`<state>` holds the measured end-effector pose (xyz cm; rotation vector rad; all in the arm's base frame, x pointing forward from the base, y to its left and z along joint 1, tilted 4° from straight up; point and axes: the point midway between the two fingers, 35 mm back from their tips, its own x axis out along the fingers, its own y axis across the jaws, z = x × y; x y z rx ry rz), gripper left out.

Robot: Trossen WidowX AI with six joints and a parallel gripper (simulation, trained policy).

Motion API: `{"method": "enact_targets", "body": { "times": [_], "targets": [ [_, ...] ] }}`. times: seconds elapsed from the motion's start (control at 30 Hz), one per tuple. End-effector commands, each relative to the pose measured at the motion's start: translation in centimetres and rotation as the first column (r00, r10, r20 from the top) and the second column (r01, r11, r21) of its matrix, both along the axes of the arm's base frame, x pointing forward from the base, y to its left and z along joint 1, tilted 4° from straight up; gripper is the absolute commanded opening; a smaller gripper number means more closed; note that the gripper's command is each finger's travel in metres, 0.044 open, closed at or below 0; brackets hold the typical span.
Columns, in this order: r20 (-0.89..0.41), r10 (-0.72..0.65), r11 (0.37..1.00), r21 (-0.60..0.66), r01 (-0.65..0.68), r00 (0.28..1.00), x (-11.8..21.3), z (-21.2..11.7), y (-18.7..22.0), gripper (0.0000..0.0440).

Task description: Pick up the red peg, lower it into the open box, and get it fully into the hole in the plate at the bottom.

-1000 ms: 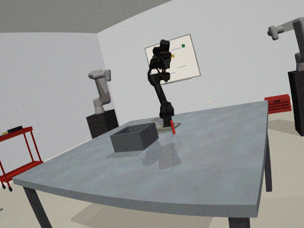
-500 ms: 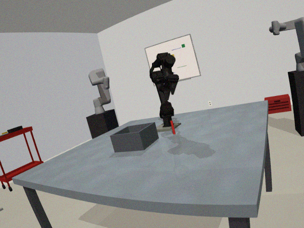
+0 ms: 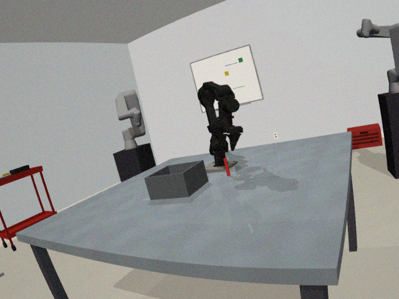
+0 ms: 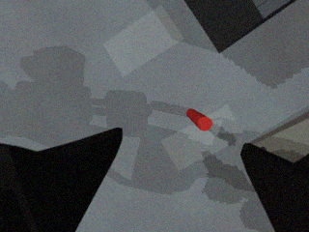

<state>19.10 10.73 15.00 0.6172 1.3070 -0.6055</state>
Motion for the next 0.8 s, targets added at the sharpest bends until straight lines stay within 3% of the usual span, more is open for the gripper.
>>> {"method": "enact_targets", "body": {
  "times": [0.0, 0.5, 0.57, 0.77],
  "targets": [
    [-0.035, 0.014, 1.0, -0.021, -0.014, 0.999, -0.2, -1.8, 0.0, 0.044],
    [-0.052, 0.044, 0.994, -0.093, -0.049, 0.998, 0.0, -9.0, -0.5, 0.043],
    [-0.06, 0.049, 0.994, -0.1, -0.054, 0.997, -0.1, -9.6, -0.6, 0.0399],
    [-0.091, 0.044, 0.993, -0.107, -0.054, 0.995, -0.2, -11.0, -0.8, 0.0241]
  ]
}}
